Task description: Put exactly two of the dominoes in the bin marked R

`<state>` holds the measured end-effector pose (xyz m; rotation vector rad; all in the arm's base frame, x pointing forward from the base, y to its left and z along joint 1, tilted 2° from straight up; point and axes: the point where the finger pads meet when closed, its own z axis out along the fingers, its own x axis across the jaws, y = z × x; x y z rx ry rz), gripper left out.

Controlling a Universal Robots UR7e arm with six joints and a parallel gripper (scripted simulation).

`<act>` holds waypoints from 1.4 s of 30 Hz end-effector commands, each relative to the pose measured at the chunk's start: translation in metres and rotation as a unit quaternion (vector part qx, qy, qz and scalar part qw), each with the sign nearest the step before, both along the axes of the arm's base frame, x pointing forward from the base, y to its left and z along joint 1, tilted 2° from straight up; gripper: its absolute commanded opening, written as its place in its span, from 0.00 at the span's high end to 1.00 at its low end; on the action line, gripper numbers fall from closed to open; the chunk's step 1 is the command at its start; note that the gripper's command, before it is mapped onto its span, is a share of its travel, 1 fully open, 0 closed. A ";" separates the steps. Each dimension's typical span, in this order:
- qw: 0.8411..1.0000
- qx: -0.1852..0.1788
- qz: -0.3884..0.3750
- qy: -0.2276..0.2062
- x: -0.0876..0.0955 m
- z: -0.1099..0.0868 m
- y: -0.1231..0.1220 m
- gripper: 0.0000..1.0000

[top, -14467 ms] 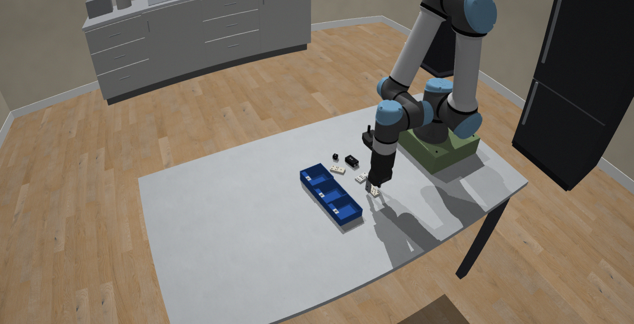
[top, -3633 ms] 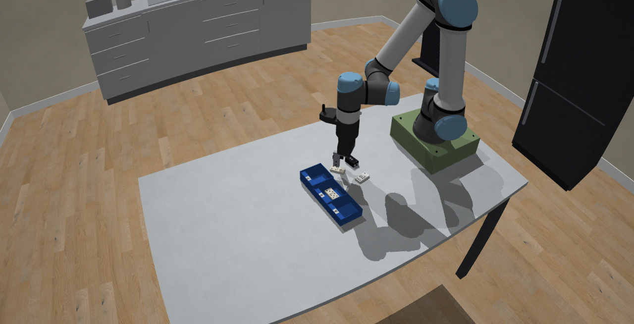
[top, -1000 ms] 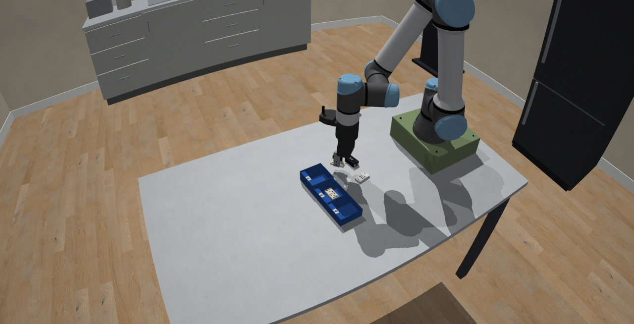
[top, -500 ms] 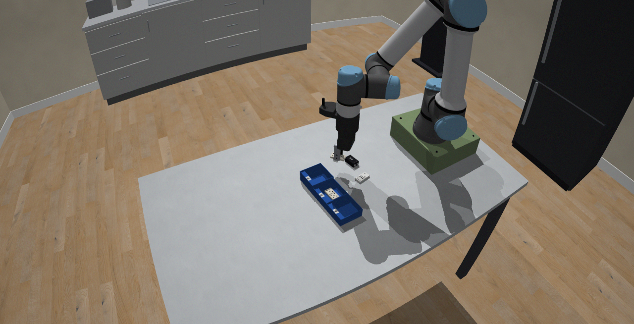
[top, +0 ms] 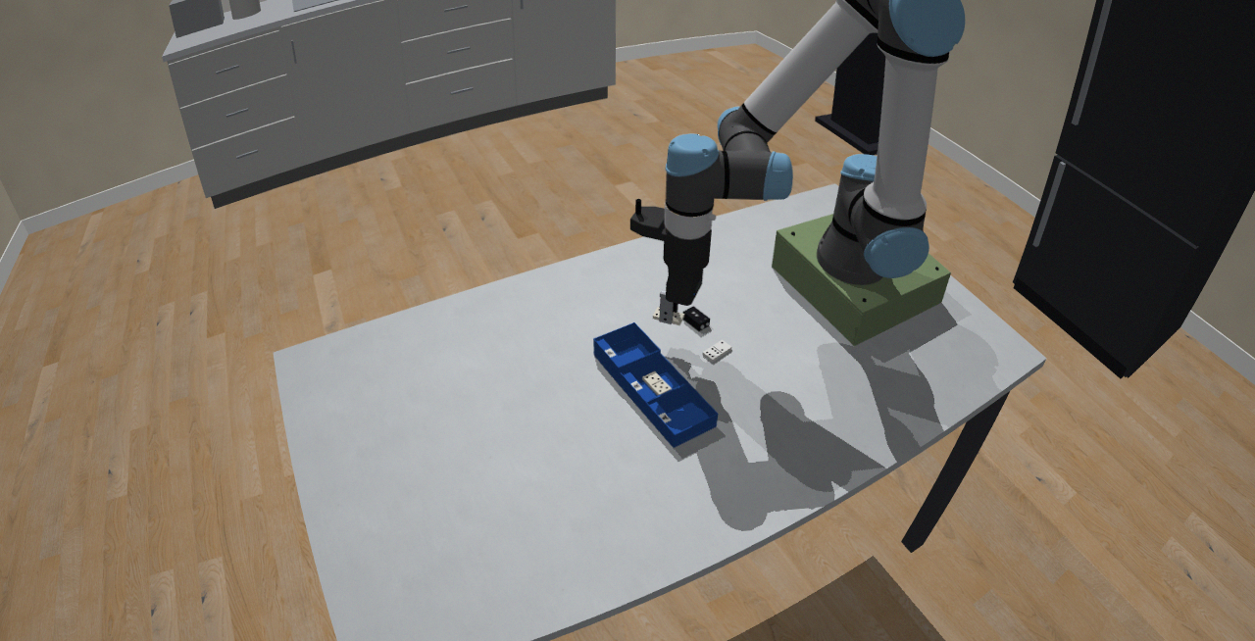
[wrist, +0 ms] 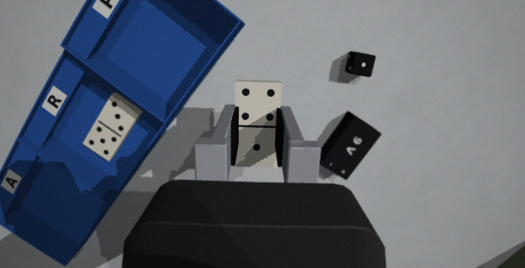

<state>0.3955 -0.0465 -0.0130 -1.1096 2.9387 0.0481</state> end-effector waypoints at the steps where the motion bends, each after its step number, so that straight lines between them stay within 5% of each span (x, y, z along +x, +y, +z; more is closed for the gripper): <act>1: 1.000 0.000 0.000 -0.001 0.016 0.001 0.020 0.51; 5: 1.000 0.000 0.000 -0.001 0.022 0.001 0.028 0.51; 13: 0.993 -0.001 -0.119 0.002 0.044 0.001 0.056 0.51; 26: 0.949 -0.004 -0.316 0.008 0.076 0.002 0.097 0.51; 42: 0.949 -0.004 -0.317 0.008 0.072 0.002 0.092 0.51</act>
